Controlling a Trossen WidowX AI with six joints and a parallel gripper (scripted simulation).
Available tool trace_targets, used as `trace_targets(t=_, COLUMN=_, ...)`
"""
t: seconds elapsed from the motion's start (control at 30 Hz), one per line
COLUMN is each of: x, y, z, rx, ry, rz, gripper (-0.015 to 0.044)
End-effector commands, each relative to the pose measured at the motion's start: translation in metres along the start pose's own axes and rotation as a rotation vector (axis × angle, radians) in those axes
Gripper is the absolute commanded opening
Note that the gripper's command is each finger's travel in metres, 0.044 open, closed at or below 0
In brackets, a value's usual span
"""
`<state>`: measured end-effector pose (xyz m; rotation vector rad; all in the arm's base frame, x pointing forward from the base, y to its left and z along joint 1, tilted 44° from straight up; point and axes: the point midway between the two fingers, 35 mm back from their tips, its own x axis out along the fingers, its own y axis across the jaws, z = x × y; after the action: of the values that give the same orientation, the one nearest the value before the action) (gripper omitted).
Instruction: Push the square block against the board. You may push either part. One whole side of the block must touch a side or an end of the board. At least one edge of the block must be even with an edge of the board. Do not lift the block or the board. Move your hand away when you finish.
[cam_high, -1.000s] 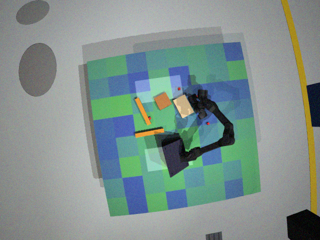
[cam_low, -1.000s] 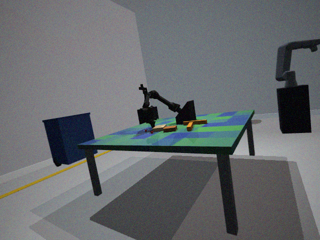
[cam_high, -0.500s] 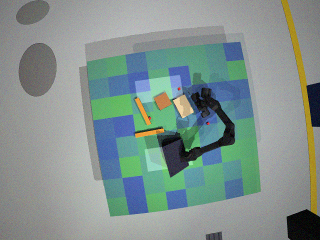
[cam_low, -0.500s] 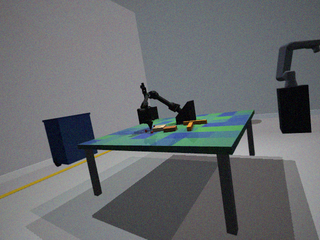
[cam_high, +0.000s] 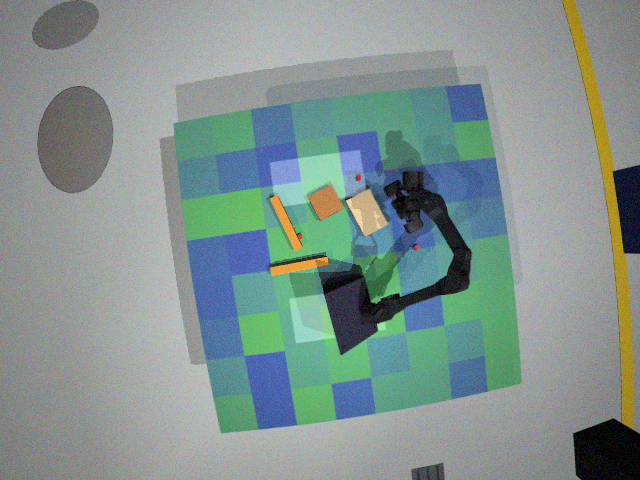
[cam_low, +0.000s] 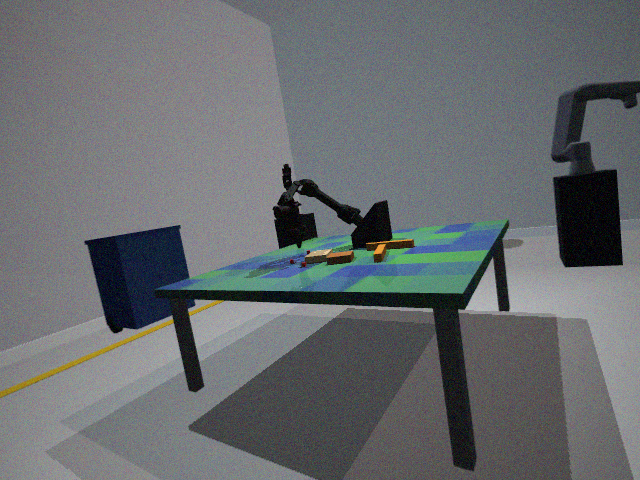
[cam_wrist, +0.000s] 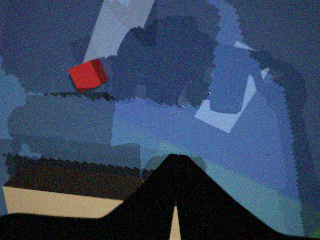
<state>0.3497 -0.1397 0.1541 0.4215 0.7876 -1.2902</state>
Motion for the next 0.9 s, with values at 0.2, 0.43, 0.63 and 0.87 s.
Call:
trace_targets(t=0.2, x=0.000, y=0.043, z=-0.024, rx=0.018, ry=0.003, rz=-0.005, gripper=0.0000)
trace_targets(t=0.43, x=0.052, y=0.042, z=-0.023, rx=0.018, ry=0.000, rz=-0.005, gripper=0.0000)
trace_targets(t=0.63, x=0.052, y=0.043, z=-0.025, rx=0.018, ry=0.001, rz=-0.005, gripper=0.0000)
trace_targets(t=0.87, x=0.052, y=0.045, z=-0.036, rx=0.018, ry=0.003, rz=-0.005, gripper=0.0000)
